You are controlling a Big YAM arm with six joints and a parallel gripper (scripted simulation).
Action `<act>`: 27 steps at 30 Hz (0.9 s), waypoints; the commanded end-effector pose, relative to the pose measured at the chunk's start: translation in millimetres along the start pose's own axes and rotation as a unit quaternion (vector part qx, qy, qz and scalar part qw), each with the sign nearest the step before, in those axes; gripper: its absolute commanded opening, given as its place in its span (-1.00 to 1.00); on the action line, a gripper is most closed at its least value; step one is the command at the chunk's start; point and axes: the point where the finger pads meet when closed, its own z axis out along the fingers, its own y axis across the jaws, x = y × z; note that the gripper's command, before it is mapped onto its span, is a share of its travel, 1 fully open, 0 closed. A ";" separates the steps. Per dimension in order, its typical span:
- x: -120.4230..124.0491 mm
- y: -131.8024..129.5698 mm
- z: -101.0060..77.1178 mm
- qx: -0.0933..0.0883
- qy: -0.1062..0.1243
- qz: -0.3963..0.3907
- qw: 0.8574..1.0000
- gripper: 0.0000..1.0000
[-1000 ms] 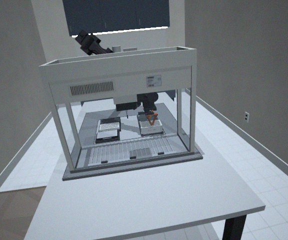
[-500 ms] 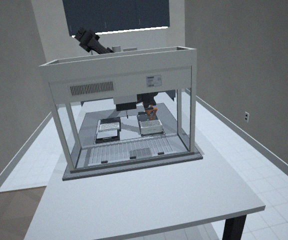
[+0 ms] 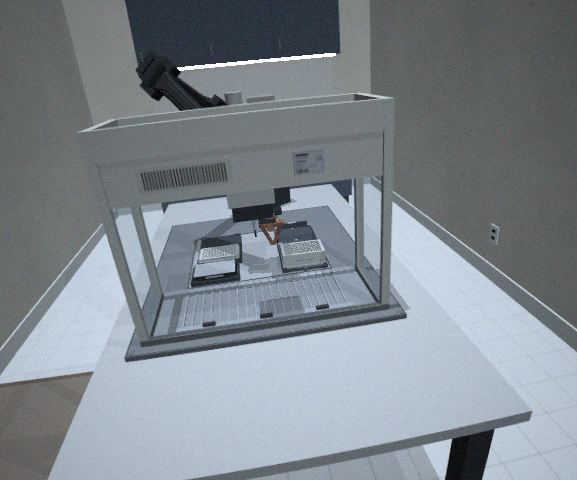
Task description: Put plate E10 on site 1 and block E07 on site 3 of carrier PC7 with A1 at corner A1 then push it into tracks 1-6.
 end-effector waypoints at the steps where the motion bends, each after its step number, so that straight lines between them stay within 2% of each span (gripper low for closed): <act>1: -30.7 7.0 -6.8 -0.009 -0.002 -0.003 1.000 1.00; 7: -71.0 7.0 -6.3 -0.009 -0.003 -0.005 1.000 1.00; 9: -71.0 7.0 -6.3 -0.009 -0.003 -0.005 1.000 1.00; 18: -131.6 5.8 -6.4 -0.003 -0.003 -0.010 1.000 1.00; 24: -179.7 21.6 -12.1 -0.016 -0.007 -0.001 1.000 1.00; 27: -186.9 22.9 -12.2 -0.018 -0.008 0.001 1.000 1.00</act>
